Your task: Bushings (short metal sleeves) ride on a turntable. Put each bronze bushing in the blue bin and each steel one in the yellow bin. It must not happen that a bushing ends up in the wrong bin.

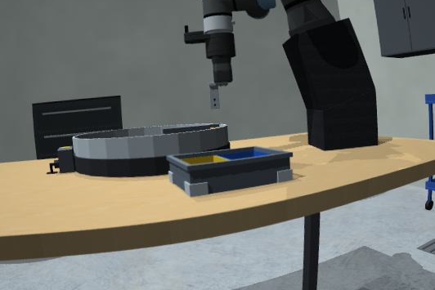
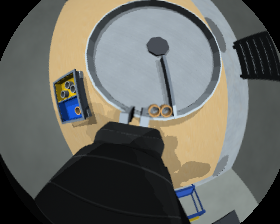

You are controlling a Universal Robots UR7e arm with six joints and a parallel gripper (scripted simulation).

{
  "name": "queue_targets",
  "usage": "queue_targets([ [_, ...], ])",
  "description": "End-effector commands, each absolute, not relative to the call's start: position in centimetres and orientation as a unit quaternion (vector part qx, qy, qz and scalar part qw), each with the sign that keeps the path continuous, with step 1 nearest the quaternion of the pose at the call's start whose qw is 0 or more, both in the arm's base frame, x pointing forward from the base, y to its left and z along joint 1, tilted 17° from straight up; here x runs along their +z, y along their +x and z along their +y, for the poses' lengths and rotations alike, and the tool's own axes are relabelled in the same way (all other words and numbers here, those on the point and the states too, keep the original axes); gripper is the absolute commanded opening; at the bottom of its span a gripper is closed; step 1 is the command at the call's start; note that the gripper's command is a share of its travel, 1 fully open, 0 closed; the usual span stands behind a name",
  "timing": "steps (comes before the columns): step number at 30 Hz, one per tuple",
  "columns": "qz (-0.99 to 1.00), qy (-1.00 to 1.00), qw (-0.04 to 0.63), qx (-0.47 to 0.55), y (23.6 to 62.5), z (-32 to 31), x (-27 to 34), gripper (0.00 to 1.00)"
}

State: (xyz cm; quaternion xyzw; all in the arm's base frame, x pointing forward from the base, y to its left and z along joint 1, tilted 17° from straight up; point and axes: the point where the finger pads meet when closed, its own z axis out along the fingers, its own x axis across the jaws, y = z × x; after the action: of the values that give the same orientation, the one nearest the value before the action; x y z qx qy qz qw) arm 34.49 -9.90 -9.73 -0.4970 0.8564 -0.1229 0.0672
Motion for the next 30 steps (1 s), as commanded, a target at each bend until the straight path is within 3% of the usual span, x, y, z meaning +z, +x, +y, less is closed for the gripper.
queue_targets([
  [1,0.862,-0.486,0.075,-0.124,32.7,-12.5,-10.0,0.40],
  [8,0.862,-0.486,0.075,-0.124,32.7,-12.5,-10.0,0.40],
  [9,0.856,-0.498,0.067,-0.123,34.9,-9.3,-8.6,0.40],
  [13,0.856,-0.498,0.068,-0.124,35.9,-7.8,-4.9,0.40],
  [30,0.856,-0.498,0.068,-0.124,35.8,-8.0,-5.3,0.40],
])
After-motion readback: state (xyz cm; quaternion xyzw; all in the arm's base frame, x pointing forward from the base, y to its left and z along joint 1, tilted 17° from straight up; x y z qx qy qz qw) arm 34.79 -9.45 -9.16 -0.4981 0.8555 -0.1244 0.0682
